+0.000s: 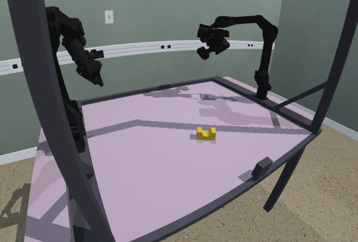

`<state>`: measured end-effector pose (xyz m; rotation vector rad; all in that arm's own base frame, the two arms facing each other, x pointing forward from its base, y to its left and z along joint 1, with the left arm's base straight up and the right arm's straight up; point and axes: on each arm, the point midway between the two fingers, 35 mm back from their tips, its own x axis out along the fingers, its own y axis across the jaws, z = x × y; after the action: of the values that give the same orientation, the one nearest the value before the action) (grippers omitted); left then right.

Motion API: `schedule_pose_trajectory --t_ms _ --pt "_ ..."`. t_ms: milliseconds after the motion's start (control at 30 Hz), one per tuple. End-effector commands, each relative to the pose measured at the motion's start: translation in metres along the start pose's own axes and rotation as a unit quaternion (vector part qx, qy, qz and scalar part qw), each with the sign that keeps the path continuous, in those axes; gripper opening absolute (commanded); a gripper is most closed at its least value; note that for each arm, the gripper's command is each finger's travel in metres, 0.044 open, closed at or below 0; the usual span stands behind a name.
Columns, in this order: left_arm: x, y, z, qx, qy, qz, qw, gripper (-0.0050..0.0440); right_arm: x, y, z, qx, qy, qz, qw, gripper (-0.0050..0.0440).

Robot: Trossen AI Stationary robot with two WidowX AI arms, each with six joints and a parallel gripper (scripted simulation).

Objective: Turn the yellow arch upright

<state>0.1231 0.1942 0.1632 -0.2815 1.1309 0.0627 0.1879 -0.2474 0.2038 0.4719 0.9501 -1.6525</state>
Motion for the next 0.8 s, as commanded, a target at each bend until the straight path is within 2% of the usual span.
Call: schedule_pose_trajectory --t_ms 0,267,400,467,767 --pt "0.008 -0.024 0.012 0.002 -0.002 0.020 1.000 0.0400 -0.025 0.009 -0.006 -0.021 -0.012 0.068 0.997 0.0400" --pt "0.029 -0.066 0.030 0.005 0.000 0.028 1.000 0.0400 -0.067 0.031 -0.028 -0.095 -0.031 0.194 0.976 0.0400" --pt "0.039 -0.086 0.039 0.006 0.002 0.032 0.999 0.0400 -0.090 0.039 -0.040 -0.135 -0.044 0.257 0.956 0.0400" --pt "0.039 -0.086 0.039 0.006 0.002 0.032 0.999 0.0400 -0.090 0.039 -0.040 -0.135 -0.044 0.257 0.956 0.0400" --pt "0.067 -0.135 0.062 0.008 0.012 0.040 0.999 0.0400 -0.147 0.048 -0.073 -0.230 -0.090 0.403 0.882 0.0400"
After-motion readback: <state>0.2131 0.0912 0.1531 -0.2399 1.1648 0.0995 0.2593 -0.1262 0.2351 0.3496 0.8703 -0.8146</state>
